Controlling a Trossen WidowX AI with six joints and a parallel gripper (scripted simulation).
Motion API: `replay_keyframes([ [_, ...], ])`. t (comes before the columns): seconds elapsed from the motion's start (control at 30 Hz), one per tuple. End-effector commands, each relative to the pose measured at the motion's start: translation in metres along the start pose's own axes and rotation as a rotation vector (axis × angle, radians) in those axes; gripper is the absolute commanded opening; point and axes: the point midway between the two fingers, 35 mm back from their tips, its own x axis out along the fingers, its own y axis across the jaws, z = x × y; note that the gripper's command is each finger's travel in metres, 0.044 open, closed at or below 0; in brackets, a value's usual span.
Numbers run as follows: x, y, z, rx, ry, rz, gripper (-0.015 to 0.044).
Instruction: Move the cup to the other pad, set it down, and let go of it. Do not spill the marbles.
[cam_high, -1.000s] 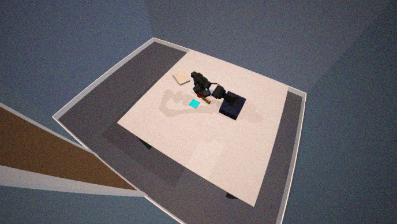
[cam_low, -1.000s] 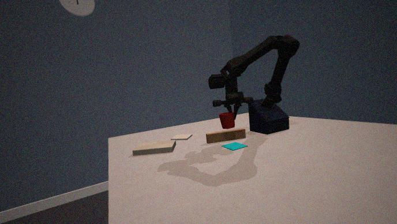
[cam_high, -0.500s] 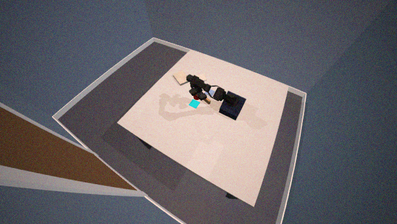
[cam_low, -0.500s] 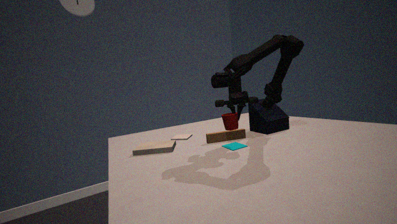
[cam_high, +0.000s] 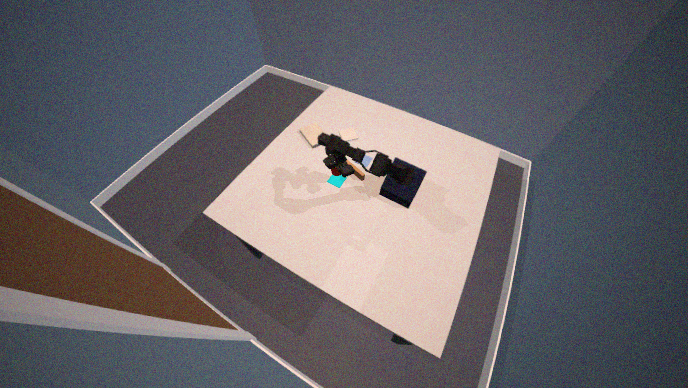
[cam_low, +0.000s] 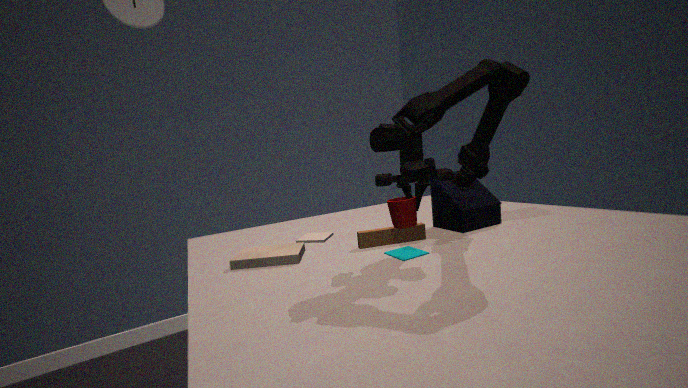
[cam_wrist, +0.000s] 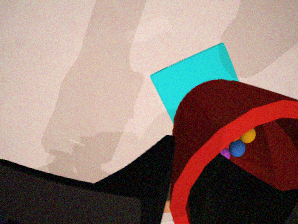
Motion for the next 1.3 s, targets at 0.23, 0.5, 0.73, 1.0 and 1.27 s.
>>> replay_keyframes([
  [0.23,0.017,0.000,0.001,0.007,-0.002,0.005,0.0000],
  [0.5,0.030,0.000,0.001,0.007,-0.003,0.005,0.0000],
  [0.73,0.041,0.000,0.001,0.007,-0.003,0.006,0.0000],
  [1.0,0.054,0.001,0.001,0.007,-0.004,0.006,0.0000],
  [1.27,0.066,0.002,0.001,0.007,-0.005,0.007,0.0000],
])
